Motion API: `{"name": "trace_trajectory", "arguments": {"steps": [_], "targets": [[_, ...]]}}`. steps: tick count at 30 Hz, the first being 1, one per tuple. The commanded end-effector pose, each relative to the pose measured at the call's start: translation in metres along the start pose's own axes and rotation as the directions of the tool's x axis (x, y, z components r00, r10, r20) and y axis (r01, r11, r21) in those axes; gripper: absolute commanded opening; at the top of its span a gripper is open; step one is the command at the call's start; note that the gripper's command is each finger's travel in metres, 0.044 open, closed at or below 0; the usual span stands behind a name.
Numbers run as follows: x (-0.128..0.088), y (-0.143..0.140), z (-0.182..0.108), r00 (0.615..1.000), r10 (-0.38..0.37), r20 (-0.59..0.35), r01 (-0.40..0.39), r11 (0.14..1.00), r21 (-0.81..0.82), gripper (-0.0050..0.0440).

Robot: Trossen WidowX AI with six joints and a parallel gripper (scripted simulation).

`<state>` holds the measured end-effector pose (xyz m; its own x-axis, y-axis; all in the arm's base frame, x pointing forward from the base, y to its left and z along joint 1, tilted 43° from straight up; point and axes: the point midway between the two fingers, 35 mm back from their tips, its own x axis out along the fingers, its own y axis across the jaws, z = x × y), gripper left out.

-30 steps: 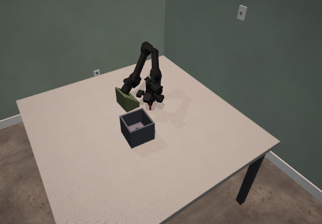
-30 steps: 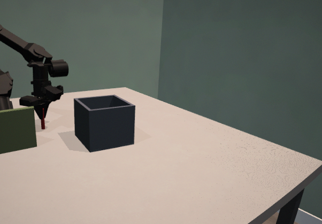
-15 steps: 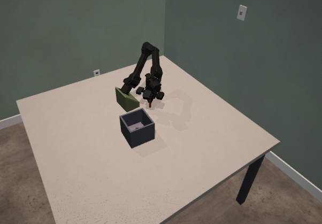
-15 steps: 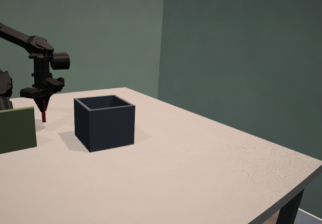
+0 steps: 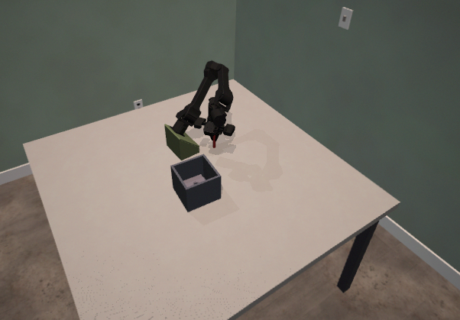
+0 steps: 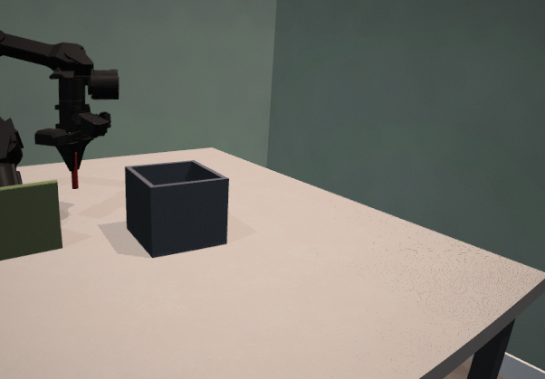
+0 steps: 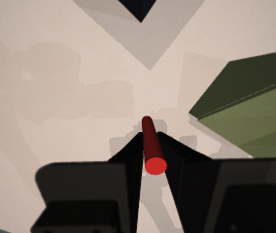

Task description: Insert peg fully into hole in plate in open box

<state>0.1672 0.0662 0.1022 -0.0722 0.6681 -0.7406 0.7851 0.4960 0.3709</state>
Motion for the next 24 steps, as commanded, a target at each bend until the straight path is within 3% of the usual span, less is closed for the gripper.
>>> {"name": "trace_trajectory", "arguments": {"steps": [1,24], "targets": [[0.000,0.000,0.000,1.000,0.000,0.000,0.000,1.000,0.000,0.0000],[-0.035,0.013,0.046,1.000,-0.003,0.007,0.003,1.000,0.001,0.0000]]}}
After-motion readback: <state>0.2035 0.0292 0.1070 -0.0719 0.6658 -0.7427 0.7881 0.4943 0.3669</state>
